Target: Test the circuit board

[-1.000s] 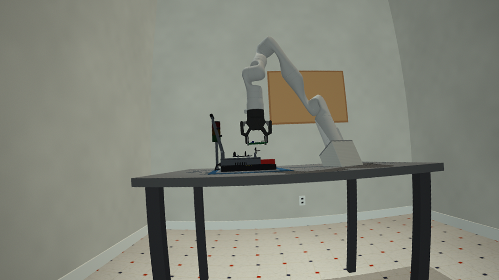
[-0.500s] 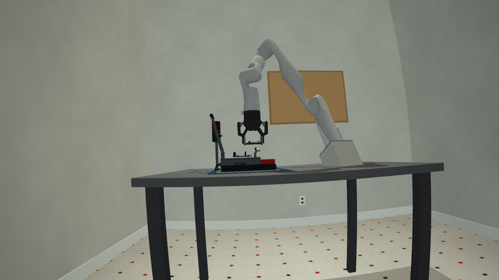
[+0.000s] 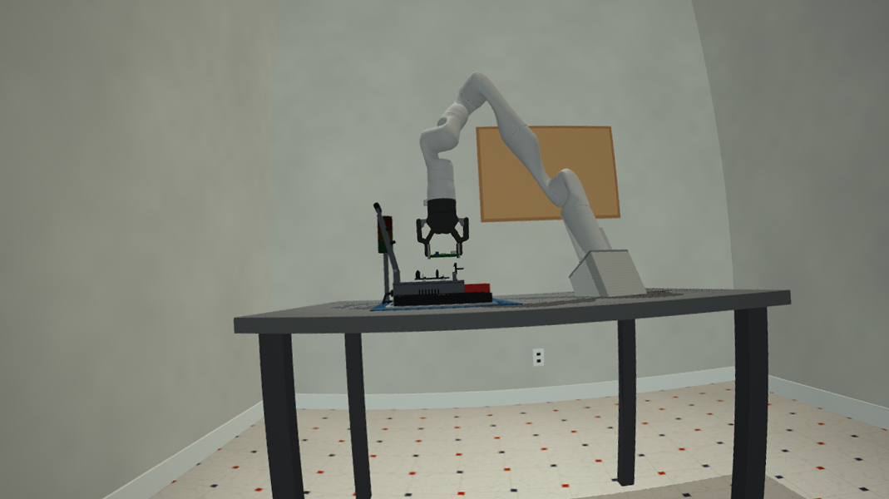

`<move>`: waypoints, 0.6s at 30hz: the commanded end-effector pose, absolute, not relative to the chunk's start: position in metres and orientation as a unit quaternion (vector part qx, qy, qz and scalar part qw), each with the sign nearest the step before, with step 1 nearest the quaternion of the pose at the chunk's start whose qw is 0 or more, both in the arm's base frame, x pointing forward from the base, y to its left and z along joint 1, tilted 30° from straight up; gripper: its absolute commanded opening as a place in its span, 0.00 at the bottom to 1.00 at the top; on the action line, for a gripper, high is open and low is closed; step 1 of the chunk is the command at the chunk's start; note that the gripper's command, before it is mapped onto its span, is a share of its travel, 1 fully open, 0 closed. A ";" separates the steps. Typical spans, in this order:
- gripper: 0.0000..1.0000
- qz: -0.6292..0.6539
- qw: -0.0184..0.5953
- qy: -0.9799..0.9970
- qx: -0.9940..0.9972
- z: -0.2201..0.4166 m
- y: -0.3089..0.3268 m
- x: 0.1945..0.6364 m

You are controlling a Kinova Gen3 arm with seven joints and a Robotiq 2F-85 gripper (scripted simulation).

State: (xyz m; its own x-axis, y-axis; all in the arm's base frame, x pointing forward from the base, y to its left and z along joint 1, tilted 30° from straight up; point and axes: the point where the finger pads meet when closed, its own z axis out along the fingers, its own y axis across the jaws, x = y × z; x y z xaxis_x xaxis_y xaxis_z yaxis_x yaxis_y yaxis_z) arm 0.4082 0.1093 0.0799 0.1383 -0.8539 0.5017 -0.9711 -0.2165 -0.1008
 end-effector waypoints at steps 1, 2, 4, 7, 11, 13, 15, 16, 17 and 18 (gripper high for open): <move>0.77 0.234 0.121 -0.619 0.740 0.088 0.101 0.414; 0.77 0.234 0.121 -0.619 0.740 0.090 0.099 0.416; 0.77 0.234 0.121 -0.619 0.740 0.094 0.094 0.419; 0.77 0.234 0.121 -0.619 0.740 0.096 0.092 0.420; 0.77 0.234 0.121 -0.619 0.740 0.103 0.083 0.425; 0.77 0.234 0.121 -0.619 0.740 0.106 0.079 0.427; 0.77 0.234 0.121 -0.619 0.740 0.109 0.076 0.429; 0.77 0.234 0.121 -0.619 0.740 0.110 0.074 0.430; 0.77 0.234 0.121 -0.619 0.740 0.111 0.073 0.431; 0.77 0.234 0.121 -0.619 0.740 0.112 0.071 0.432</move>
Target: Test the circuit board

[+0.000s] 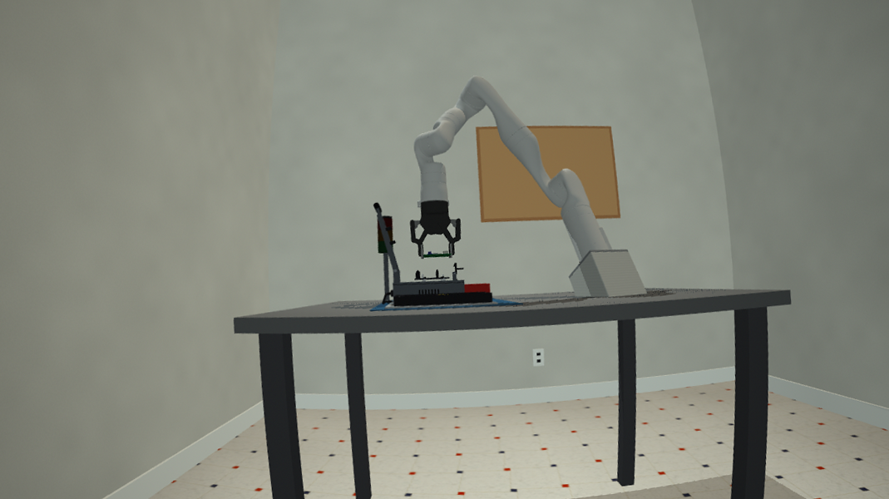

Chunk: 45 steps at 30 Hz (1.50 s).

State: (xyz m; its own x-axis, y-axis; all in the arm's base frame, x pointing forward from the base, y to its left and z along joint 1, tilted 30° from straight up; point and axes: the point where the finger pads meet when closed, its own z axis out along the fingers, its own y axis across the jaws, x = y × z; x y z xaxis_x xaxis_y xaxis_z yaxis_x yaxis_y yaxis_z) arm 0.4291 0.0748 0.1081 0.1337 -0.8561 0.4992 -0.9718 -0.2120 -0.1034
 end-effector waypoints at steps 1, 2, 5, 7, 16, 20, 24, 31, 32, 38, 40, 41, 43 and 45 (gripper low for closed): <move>0.77 0.234 0.121 -0.619 0.740 0.113 0.070 0.433; 0.77 0.234 0.121 -0.619 0.740 0.114 0.069 0.434; 0.77 0.234 0.121 -0.619 0.740 0.116 0.066 0.435; 0.77 0.234 0.121 -0.619 0.740 0.117 0.065 0.436; 0.77 0.234 0.121 -0.619 0.740 0.122 0.059 0.439; 0.77 0.234 0.121 -0.619 0.740 0.122 0.059 0.440; 0.77 0.234 0.121 -0.619 0.740 0.123 0.058 0.440; 0.77 0.234 0.121 -0.619 0.740 0.123 0.058 0.440; 0.77 0.234 0.121 -0.619 0.740 0.123 0.058 0.440; 0.77 0.234 0.121 -0.619 0.740 0.123 0.058 0.440; 0.77 0.234 0.121 -0.619 0.740 0.123 0.058 0.440; 0.77 0.234 0.121 -0.619 0.740 0.123 0.058 0.440; 0.77 0.234 0.121 -0.619 0.740 0.123 0.058 0.440; 0.77 0.234 0.121 -0.619 0.740 0.123 0.058 0.440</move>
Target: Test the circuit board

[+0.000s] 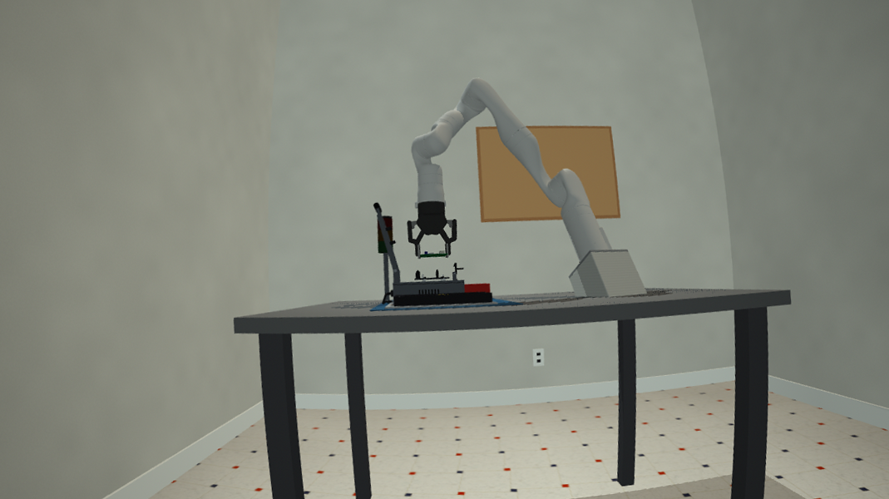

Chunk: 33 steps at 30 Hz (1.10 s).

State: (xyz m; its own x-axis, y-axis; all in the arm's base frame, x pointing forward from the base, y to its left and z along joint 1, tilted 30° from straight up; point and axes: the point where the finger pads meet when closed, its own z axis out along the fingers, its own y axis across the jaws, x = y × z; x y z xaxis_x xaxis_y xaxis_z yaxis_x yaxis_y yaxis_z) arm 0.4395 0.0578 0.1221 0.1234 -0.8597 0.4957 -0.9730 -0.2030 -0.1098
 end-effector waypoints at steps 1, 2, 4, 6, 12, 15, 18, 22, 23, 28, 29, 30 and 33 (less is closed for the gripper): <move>0.77 0.234 0.121 -0.619 0.740 0.123 0.058 0.440; 0.77 0.234 0.121 -0.619 0.740 0.123 0.058 0.440; 0.77 0.234 0.121 -0.619 0.740 0.123 0.058 0.440; 0.77 0.234 0.121 -0.619 0.740 0.123 0.058 0.440; 0.77 0.234 0.121 -0.619 0.740 0.123 0.058 0.440; 0.77 0.234 0.121 -0.619 0.740 0.123 0.058 0.440; 0.77 0.234 0.121 -0.619 0.740 0.123 0.058 0.440; 0.77 0.234 0.121 -0.619 0.740 0.122 0.058 0.440; 0.77 0.234 0.121 -0.619 0.740 0.121 0.058 0.440; 0.77 0.234 0.121 -0.619 0.740 0.119 0.056 0.441; 0.77 0.234 0.121 -0.619 0.740 0.119 0.056 0.441; 0.77 0.234 0.121 -0.619 0.740 0.118 0.056 0.441; 0.77 0.234 0.121 -0.619 0.740 0.114 0.054 0.442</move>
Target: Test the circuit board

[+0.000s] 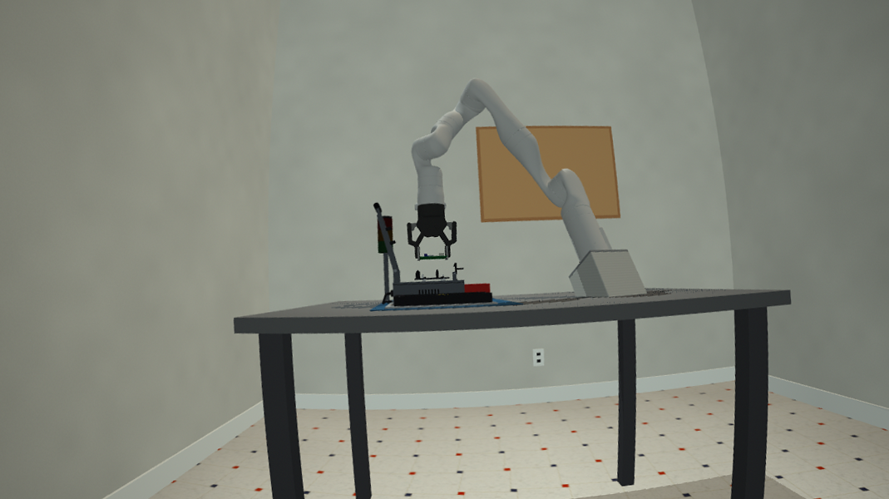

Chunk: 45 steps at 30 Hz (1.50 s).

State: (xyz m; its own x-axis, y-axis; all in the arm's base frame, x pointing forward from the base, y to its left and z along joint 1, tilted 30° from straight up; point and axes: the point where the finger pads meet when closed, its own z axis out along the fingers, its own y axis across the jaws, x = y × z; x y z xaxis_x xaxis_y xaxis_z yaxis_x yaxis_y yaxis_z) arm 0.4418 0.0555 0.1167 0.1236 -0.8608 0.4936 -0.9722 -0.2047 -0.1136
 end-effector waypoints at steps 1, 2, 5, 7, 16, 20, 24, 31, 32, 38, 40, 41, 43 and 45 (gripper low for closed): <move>0.77 0.234 0.121 -0.619 0.740 0.113 0.053 0.442; 0.77 0.234 0.121 -0.619 0.740 0.112 0.052 0.442; 0.77 0.234 0.121 -0.619 0.740 0.107 0.050 0.443; 0.77 0.234 0.121 -0.619 0.740 0.104 0.048 0.444; 0.77 0.234 0.121 -0.619 0.740 0.093 0.042 0.447; 0.77 0.234 0.121 -0.619 0.740 0.088 0.039 0.448; 0.77 0.234 0.121 -0.619 0.740 0.085 0.038 0.448; 0.77 0.234 0.121 -0.619 0.740 0.083 0.037 0.449; 0.77 0.234 0.121 -0.619 0.740 0.083 0.037 0.449; 0.77 0.234 0.121 -0.619 0.740 0.083 0.037 0.449; 0.77 0.234 0.121 -0.619 0.740 0.083 0.037 0.449; 0.77 0.234 0.121 -0.619 0.740 0.083 0.037 0.449; 0.77 0.234 0.121 -0.619 0.740 0.083 0.037 0.449; 0.77 0.234 0.121 -0.619 0.740 0.083 0.037 0.449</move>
